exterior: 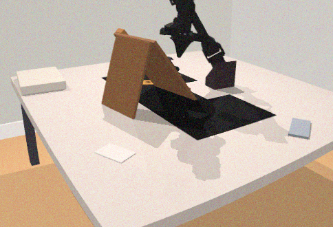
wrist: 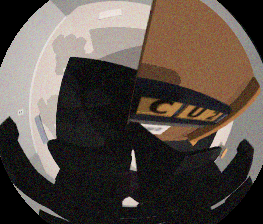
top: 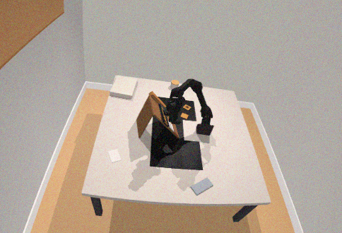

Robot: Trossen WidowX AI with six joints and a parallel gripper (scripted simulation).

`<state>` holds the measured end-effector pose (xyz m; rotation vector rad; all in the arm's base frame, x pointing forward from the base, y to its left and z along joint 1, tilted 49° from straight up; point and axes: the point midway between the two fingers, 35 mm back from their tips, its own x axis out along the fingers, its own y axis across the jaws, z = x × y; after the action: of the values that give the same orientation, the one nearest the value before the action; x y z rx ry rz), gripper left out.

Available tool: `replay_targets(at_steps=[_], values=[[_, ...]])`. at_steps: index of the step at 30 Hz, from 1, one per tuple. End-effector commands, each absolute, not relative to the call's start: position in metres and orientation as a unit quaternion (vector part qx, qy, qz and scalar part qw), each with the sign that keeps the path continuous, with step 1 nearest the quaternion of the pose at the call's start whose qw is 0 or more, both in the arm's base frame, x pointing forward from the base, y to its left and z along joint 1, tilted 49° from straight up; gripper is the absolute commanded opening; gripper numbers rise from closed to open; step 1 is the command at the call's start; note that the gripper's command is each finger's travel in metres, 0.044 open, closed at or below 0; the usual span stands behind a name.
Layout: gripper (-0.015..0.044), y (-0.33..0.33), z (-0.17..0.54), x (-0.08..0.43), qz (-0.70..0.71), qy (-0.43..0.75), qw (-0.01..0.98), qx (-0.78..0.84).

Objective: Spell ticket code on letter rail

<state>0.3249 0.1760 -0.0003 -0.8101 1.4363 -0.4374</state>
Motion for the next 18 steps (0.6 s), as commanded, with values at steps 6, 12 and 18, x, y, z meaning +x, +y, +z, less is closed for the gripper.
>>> replay_targets(at_steps=[6,12,18], values=[[0.0000,0.1737,-0.0052,0.3274,-0.195,0.637,0.654,-0.357],[0.0000,0.1725,-0.0075,0.3291,-0.195,0.637,0.654,-0.357],[0.0000,0.1713,-0.0095,0.3310,-0.195,0.637,0.654,-0.357]])
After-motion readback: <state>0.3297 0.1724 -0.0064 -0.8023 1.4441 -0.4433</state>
